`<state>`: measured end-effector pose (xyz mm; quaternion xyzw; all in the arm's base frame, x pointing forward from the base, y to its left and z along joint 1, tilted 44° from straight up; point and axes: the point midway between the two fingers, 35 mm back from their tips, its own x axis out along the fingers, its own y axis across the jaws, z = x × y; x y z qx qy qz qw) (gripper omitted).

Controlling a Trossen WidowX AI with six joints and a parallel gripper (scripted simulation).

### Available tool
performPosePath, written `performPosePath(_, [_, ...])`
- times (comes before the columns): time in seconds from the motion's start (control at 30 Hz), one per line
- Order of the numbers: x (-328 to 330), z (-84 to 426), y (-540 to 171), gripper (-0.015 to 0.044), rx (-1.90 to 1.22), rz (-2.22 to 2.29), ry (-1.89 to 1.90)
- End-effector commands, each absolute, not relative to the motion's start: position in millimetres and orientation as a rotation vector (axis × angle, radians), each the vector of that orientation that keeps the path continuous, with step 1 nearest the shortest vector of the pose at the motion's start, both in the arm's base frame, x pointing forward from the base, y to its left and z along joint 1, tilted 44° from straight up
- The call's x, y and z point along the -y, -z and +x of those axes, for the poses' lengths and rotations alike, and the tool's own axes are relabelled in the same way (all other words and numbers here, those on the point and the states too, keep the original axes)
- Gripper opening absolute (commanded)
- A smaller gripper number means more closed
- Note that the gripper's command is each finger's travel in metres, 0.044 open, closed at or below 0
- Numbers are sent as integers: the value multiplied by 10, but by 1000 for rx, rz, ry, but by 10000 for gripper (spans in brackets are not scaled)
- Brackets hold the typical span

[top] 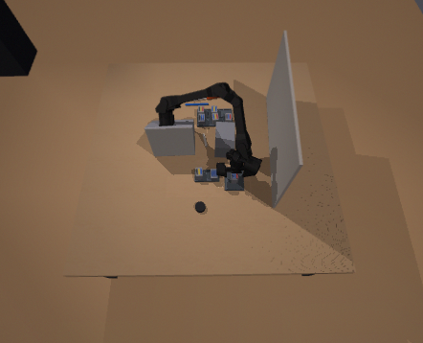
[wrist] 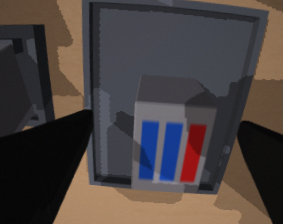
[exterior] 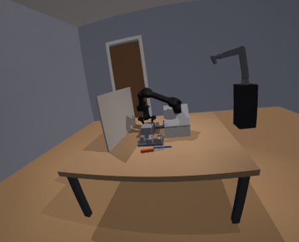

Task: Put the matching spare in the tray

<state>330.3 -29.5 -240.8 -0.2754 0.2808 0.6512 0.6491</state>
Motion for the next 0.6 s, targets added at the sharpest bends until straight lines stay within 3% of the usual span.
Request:
performPosePath(0.0, [484, 3341, 2239, 440, -640, -633, -1475])
performPosePath(0.17, [1035, 3304, 1662, 440, -643, -626, -1475])
performPosePath(0.57, [1091, 3336, 1630, 440, -641, -632, -1454])
